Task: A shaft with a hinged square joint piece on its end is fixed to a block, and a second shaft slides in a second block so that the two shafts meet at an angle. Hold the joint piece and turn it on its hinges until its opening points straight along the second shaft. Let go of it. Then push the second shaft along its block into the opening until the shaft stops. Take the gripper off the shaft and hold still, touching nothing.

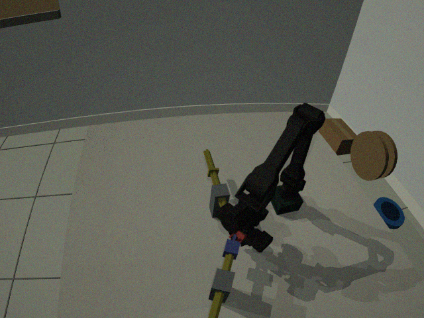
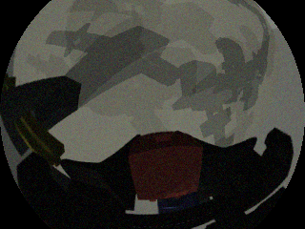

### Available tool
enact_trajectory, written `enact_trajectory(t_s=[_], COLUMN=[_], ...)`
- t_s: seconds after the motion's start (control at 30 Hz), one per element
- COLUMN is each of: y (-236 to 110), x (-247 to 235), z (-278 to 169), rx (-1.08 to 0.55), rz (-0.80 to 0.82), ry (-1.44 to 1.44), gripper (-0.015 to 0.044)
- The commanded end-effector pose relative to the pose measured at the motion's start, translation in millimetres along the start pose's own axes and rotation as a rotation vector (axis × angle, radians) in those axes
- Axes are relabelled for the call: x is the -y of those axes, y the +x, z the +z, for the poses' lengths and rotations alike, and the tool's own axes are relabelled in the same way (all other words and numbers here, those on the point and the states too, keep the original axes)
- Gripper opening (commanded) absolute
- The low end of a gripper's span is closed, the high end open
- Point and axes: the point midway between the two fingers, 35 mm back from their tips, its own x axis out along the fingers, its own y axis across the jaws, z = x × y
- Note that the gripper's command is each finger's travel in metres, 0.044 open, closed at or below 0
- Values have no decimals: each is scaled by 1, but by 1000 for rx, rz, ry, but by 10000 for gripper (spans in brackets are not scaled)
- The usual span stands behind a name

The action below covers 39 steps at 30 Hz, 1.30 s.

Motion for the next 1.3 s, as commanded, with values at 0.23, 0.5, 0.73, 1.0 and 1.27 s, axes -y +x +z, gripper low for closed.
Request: enact_trajectory(t_s=[0.23, 0.5, 0.73, 1.0, 1.27], y=[0, 0, 0, 0, 0], x=[-1, -1, -1, 0, 0], z=[0, 0, 0, 0, 0], rx=[2, 2, 2, 0, 0], rz=[3, 3, 3, 0, 0], ry=[-4, -4, -4, 0, 0], gripper=[0, 0, 0, 0, 147])
